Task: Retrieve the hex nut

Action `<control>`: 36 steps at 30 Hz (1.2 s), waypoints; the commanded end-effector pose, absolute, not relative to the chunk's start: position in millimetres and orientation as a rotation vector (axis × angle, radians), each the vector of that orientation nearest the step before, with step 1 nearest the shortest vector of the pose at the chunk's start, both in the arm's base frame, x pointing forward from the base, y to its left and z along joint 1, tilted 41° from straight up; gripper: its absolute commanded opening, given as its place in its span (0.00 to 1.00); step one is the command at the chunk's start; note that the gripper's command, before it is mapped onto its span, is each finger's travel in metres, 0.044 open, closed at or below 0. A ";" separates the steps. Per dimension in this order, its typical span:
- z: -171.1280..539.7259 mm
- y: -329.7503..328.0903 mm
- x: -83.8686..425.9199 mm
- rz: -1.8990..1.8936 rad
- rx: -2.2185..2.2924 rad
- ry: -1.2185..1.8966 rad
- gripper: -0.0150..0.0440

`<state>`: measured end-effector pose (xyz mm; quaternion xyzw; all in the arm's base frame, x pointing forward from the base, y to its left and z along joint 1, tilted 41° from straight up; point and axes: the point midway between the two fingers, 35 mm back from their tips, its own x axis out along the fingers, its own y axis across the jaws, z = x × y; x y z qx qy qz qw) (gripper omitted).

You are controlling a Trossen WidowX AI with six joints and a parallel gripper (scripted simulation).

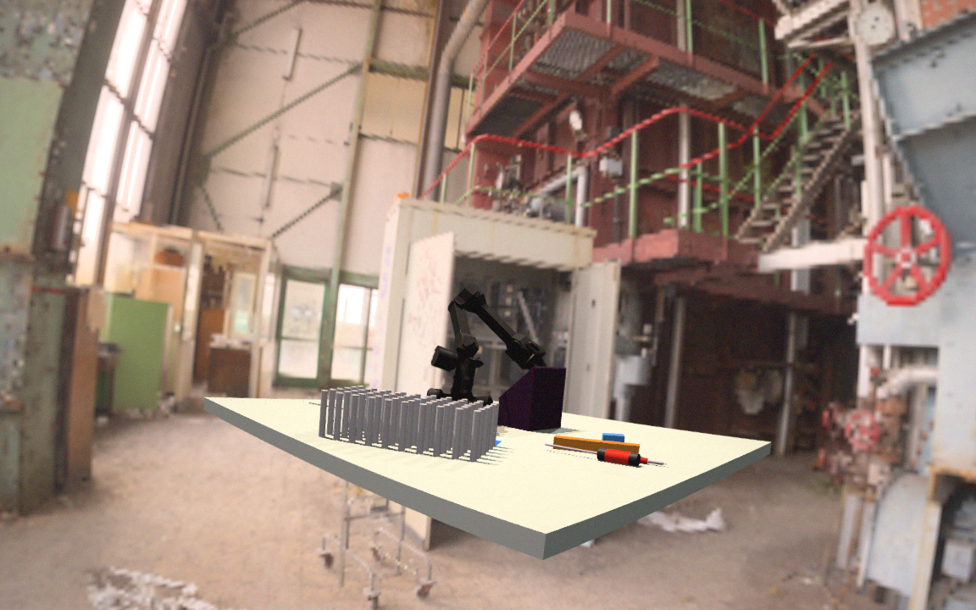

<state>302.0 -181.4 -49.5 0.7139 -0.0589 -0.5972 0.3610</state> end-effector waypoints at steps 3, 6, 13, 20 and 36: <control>-47.2 -182.4 296.3 -1.538 1.837 -0.149 0.25; -46.6 -182.8 294.3 -1.538 1.837 -0.149 0.25; -45.1 -183.8 289.6 -1.538 1.837 -0.149 0.25; -43.5 -184.9 284.7 -1.538 1.837 -0.149 0.25; -40.1 -187.2 274.0 -1.539 1.836 -0.149 0.25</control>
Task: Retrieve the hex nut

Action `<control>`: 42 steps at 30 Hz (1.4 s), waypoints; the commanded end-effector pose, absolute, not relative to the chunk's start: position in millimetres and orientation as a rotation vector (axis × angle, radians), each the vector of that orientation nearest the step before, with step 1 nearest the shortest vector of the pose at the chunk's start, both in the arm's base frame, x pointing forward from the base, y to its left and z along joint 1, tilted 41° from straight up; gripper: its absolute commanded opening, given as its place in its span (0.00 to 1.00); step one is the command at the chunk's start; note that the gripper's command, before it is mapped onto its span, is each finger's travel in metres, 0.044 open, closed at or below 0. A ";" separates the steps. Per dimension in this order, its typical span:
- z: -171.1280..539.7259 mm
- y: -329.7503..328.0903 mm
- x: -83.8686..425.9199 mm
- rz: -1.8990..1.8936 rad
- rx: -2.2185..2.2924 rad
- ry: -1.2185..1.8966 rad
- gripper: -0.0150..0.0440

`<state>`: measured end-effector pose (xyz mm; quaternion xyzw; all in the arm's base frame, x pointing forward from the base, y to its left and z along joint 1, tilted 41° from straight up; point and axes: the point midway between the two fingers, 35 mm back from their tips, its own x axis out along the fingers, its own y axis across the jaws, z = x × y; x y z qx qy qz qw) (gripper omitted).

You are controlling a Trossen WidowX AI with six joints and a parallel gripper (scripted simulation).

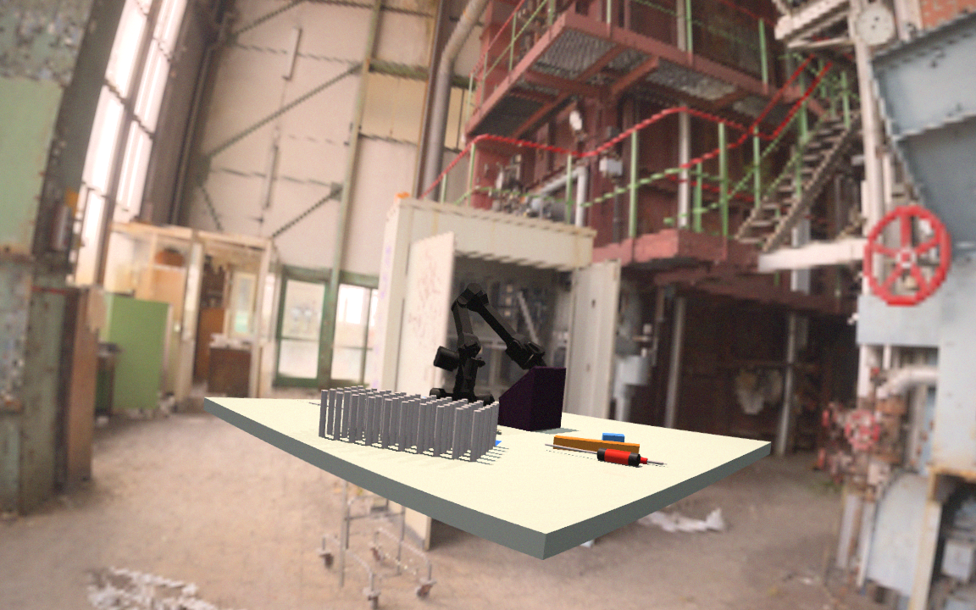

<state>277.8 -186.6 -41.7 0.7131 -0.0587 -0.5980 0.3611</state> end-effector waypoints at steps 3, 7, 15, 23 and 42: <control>-39.5 -187.6 272.0 -1.539 1.836 -0.149 0.25; -38.7 -188.1 269.4 -1.539 1.836 -0.149 0.25; -37.0 -189.2 264.1 -1.540 1.835 -0.149 0.25; -35.3 -190.4 258.9 -1.540 1.835 -0.149 0.25; -31.4 -192.9 246.9 -1.540 1.834 -0.149 0.25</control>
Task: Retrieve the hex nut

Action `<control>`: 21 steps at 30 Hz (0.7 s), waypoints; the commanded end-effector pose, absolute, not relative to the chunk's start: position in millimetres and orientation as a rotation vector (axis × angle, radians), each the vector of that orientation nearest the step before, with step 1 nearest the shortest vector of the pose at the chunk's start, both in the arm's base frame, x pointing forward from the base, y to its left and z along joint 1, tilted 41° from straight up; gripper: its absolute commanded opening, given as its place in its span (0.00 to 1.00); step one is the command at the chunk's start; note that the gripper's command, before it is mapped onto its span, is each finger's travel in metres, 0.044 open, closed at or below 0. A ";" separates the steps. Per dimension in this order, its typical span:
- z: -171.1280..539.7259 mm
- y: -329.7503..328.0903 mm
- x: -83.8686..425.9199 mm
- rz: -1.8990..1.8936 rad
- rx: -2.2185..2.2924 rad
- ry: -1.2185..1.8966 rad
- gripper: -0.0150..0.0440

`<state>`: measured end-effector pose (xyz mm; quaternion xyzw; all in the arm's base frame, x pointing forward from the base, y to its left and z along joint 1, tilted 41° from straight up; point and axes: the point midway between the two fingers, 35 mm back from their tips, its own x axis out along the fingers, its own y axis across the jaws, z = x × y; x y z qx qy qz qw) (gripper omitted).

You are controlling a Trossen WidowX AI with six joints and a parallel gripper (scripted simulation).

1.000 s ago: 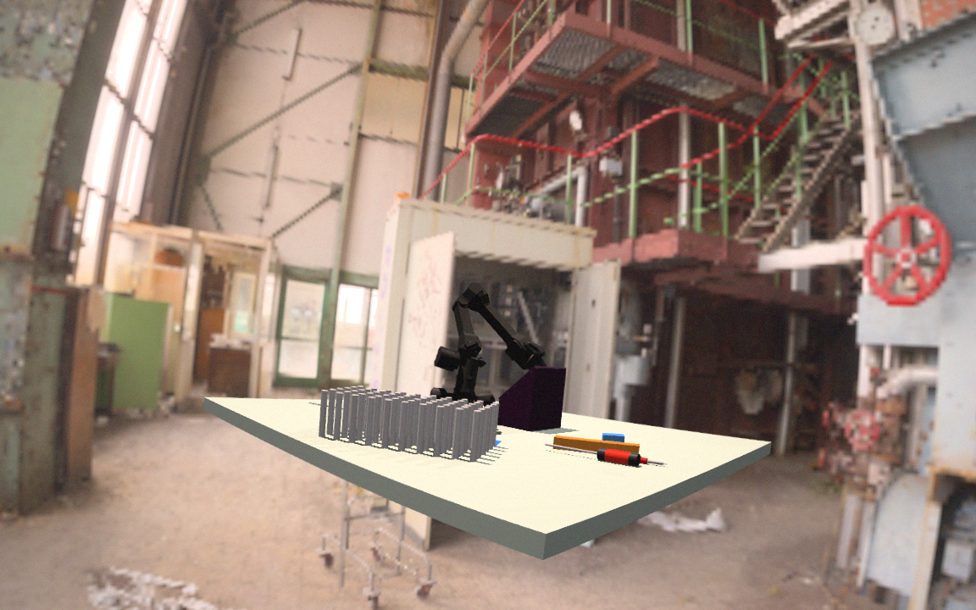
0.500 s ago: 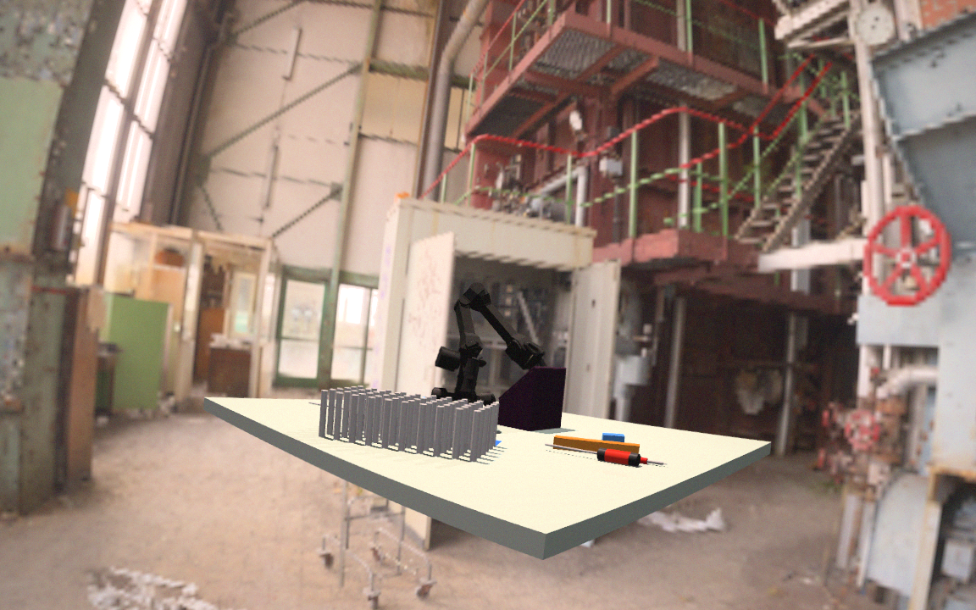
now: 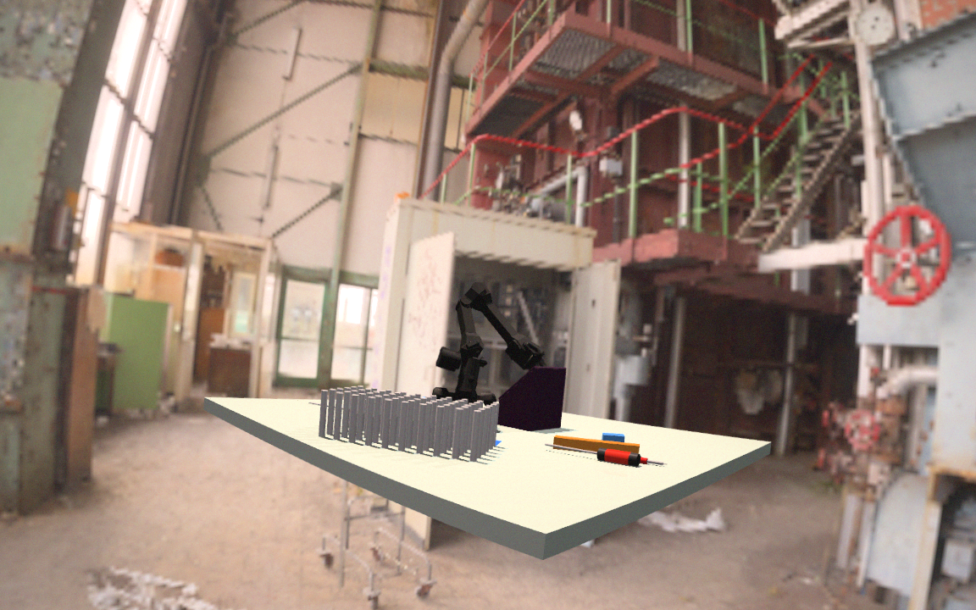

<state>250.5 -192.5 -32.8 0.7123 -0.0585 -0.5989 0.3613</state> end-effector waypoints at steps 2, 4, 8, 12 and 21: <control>-31.0 -193.2 245.6 -1.541 1.834 -0.149 0.25; -30.6 -193.4 244.4 -1.541 1.833 -0.149 0.25; -29.8 -193.9 241.9 -1.541 1.833 -0.149 0.25; -29.2 -194.3 239.9 -1.541 1.833 -0.149 0.25; -26.1 -191.2 241.8 -1.541 1.833 -0.149 0.25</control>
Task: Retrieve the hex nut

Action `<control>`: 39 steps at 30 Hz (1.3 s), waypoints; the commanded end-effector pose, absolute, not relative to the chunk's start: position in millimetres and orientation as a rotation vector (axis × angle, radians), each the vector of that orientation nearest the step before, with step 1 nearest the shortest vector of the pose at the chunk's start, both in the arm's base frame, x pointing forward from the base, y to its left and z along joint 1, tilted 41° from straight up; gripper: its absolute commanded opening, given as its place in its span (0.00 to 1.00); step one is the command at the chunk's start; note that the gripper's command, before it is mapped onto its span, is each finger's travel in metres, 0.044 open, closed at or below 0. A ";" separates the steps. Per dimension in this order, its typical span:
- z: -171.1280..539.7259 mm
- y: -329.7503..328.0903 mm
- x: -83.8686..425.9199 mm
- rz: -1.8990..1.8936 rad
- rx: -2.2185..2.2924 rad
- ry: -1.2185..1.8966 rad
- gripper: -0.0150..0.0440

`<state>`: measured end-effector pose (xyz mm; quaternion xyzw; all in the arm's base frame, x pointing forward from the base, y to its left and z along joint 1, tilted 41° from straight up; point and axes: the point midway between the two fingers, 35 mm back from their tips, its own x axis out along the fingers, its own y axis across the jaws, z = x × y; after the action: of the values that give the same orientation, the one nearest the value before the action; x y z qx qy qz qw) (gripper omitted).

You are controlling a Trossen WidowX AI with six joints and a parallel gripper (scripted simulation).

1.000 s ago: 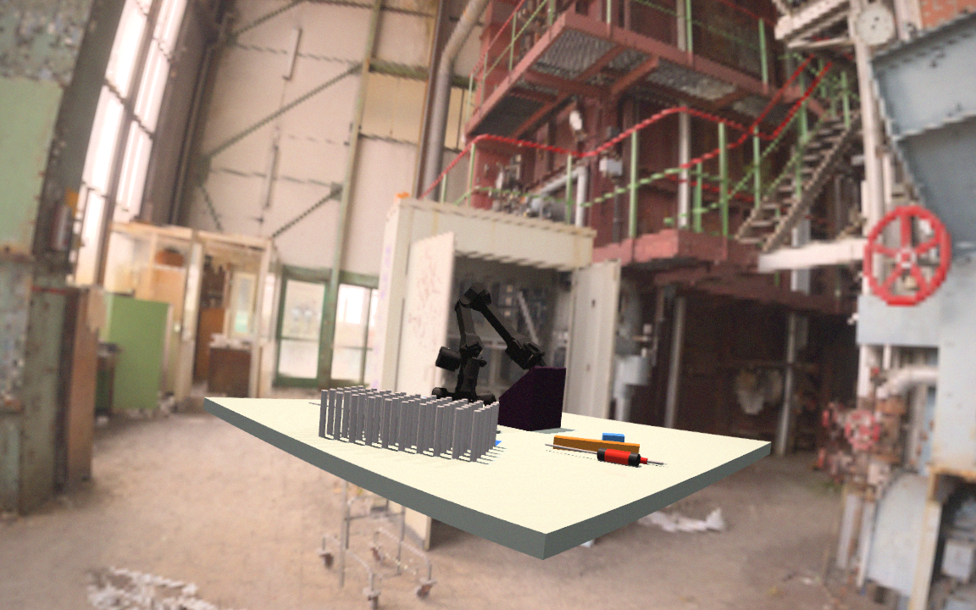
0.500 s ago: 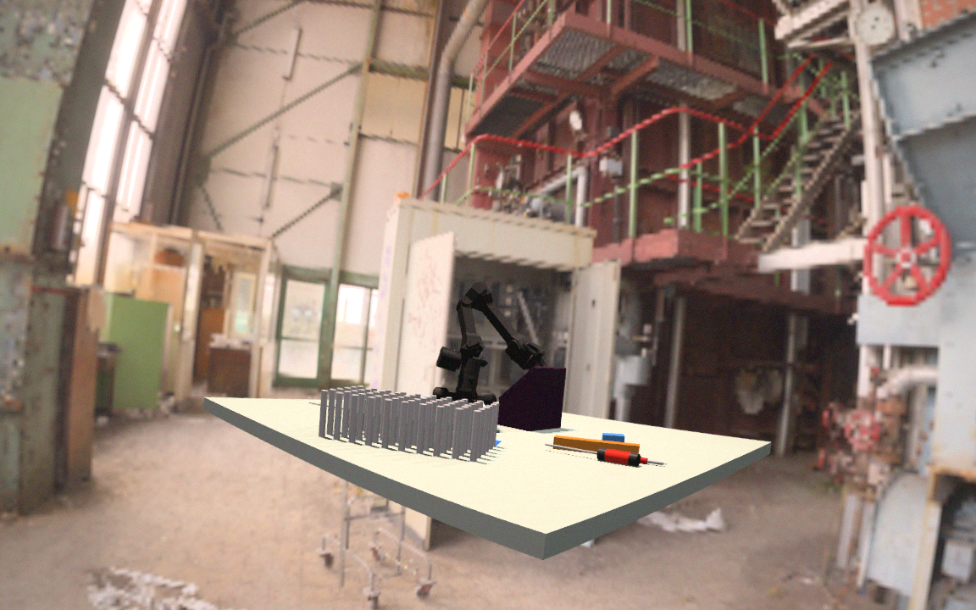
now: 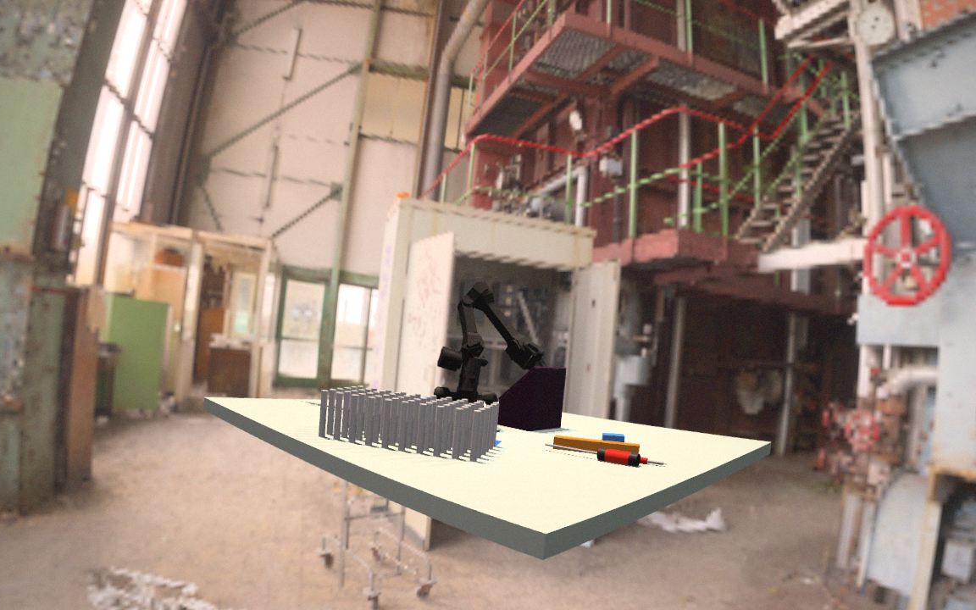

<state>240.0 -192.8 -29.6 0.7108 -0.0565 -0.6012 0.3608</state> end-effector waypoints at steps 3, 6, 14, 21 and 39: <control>-24.4 -189.9 242.8 -1.540 1.834 -0.150 0.25; -22.6 -188.6 243.8 -1.540 1.835 -0.151 0.25; -18.0 -185.2 246.3 -1.539 1.837 -0.154 0.25; -14.6 -182.2 248.1 -1.539 1.838 -0.155 0.25; 2.0 -181.3 207.8 -1.541 1.832 -0.148 0.25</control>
<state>213.7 -183.0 -1.1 0.7103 -0.0606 -0.6013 0.3609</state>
